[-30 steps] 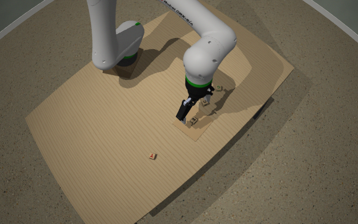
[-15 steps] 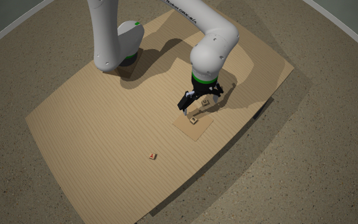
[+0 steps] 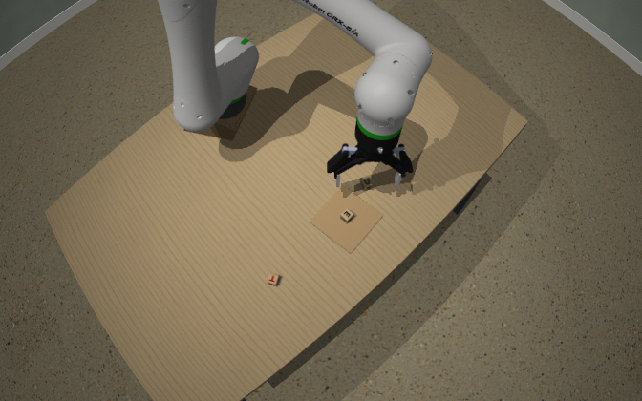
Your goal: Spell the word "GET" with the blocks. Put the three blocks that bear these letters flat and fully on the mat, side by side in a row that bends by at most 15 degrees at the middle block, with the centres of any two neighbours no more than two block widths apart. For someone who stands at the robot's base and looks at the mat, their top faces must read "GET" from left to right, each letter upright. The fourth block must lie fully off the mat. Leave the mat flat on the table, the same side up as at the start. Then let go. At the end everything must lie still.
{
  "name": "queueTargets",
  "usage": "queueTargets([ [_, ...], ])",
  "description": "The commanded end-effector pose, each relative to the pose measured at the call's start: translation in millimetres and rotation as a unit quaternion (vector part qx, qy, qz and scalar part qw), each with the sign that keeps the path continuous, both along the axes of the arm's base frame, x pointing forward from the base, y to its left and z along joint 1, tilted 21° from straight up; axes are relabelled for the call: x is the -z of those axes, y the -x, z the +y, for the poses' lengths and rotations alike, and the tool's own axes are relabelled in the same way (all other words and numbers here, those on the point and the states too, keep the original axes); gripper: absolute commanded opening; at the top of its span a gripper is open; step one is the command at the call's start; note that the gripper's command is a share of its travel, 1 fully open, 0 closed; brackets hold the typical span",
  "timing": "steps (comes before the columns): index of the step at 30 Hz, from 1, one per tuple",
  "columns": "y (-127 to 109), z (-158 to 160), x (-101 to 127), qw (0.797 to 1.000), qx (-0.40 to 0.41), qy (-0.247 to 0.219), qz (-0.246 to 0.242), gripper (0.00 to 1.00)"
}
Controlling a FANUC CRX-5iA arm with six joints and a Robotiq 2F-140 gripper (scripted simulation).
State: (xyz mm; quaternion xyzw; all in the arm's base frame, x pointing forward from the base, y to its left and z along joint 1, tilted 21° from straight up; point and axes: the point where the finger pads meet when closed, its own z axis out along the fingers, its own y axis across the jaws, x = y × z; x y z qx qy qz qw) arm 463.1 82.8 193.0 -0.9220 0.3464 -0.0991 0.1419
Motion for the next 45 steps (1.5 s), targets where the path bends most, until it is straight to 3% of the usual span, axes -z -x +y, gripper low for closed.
queueTargets([
  [1, 1.3, 11.6, -1.0, 0.998, 0.068, -0.011, 0.01, 1.0],
  [16, 6.7, 42.3, -3.4, 0.971, 0.229, -0.059, 0.042, 1.0],
  [31, 16.4, 82.2, -7.0, 0.894, 0.425, -0.12, 0.079, 1.0],
  [33, 16.4, 82.2, -7.0, 0.894, 0.425, -0.12, 0.079, 1.0],
  [34, 18.3, 88.5, -7.6, 0.877, 0.455, -0.129, 0.085, 1.0],
  [45, 26.9, 114.6, -10.3, 0.797, 0.57, -0.168, 0.107, 1.0],
])
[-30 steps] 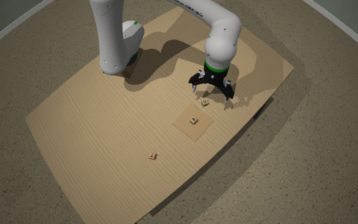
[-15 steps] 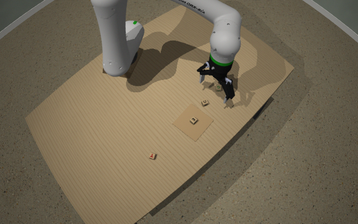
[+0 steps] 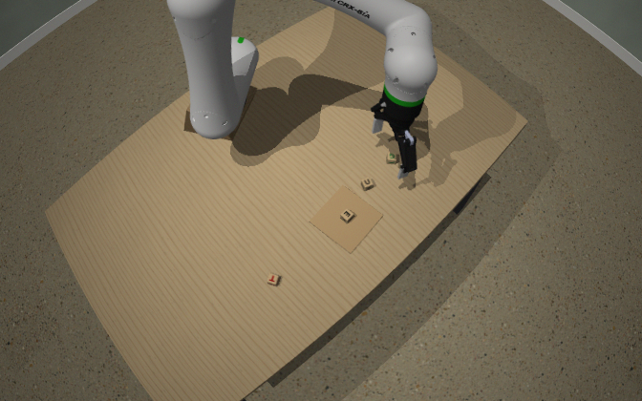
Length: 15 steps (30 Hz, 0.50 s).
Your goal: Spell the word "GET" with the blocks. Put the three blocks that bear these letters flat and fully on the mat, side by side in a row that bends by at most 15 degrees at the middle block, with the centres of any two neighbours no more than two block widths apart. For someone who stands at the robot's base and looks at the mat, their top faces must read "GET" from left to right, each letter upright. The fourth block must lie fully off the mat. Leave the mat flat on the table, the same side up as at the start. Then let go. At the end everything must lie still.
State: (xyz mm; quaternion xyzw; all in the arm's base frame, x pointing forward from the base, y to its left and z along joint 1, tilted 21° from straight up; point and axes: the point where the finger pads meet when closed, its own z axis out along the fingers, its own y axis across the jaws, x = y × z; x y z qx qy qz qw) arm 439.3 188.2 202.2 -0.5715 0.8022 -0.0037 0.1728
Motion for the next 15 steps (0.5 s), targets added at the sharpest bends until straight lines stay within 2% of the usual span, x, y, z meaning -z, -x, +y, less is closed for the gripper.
queueTargets([
  [1, 3.9, 11.6, -1.4, 0.998, 0.068, -0.013, 0.006, 1.0],
  [5, 5.7, 16.5, -2.0, 0.995, 0.093, -0.022, 0.011, 1.0],
  [8, 9.8, 27.0, -3.2, 0.988, 0.148, -0.04, 0.021, 1.0],
  [15, 15.0, 39.6, -4.7, 0.974, 0.214, -0.062, 0.033, 1.0],
])
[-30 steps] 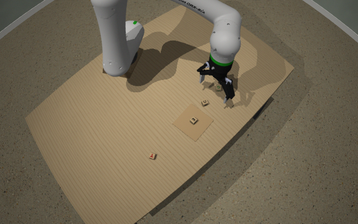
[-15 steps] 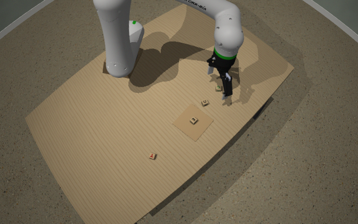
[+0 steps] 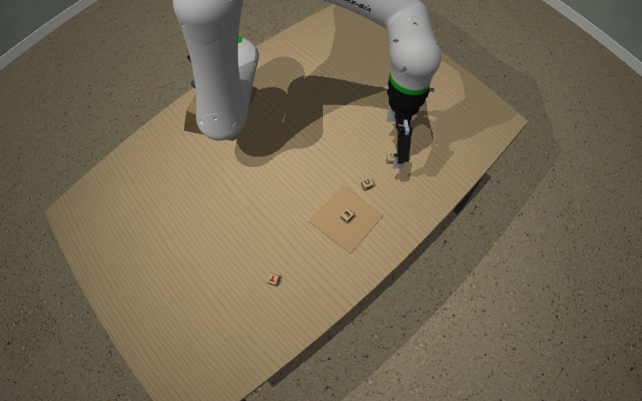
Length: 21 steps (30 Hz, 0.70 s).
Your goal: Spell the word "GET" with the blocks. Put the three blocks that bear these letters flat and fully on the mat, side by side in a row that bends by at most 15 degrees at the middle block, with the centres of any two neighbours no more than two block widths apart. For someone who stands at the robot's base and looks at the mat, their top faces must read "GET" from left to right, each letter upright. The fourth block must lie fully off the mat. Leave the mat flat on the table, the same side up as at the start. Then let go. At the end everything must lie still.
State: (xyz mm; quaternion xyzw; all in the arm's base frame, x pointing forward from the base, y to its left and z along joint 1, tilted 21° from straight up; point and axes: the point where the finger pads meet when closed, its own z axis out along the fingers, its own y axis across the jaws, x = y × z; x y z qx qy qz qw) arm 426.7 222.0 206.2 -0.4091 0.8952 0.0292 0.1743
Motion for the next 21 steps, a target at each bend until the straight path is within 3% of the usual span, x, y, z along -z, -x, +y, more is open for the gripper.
queueTargets([
  [1, 2.9, 6.8, -0.7, 0.999, 0.042, -0.007, 0.002, 1.0],
  [8, 3.5, 8.1, -0.9, 0.999, 0.049, -0.01, 0.003, 1.0],
  [9, 3.5, 8.1, -0.9, 0.999, 0.049, -0.01, 0.003, 0.37],
  [21, 3.5, 8.1, -0.9, 0.999, 0.049, -0.01, 0.003, 0.37],
])
